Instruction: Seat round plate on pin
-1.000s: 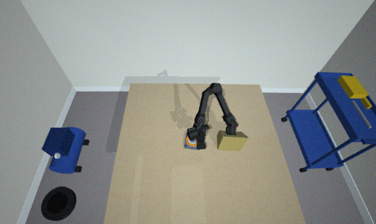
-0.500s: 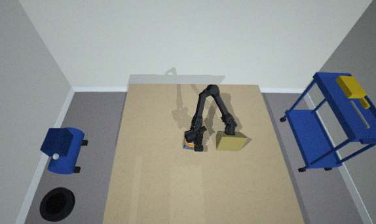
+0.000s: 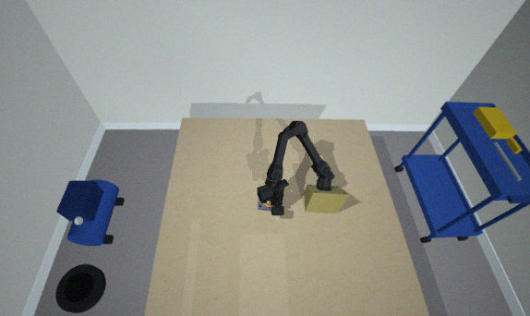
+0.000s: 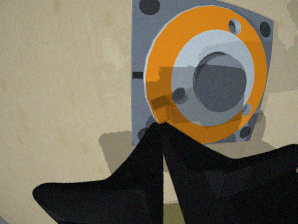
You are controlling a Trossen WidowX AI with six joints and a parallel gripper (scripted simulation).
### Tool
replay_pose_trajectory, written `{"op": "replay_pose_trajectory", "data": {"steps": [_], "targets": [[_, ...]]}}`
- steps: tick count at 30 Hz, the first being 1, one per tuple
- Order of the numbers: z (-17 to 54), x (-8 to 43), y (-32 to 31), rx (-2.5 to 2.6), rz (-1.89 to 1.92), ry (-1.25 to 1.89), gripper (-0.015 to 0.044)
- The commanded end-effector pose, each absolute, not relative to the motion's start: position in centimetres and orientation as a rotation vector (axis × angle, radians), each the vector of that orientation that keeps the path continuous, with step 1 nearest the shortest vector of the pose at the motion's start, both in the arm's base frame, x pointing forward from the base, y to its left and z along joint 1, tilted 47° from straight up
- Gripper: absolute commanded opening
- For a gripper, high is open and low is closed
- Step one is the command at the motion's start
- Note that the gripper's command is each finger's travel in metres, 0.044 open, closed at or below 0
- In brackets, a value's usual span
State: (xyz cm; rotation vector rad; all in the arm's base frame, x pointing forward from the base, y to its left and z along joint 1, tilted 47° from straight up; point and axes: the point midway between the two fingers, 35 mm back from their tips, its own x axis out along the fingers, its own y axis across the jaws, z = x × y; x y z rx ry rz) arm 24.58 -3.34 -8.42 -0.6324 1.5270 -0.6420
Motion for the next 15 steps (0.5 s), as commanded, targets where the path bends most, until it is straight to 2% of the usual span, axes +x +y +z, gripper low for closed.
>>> {"op": "replay_pose_trajectory", "data": {"steps": [1,15], "targets": [[-8.68,25.2,-3.18,-0.628,-0.647,1.524,0.0],[-8.87,26.03,-3.09,-0.628,-0.647,1.524,0.0]]}}
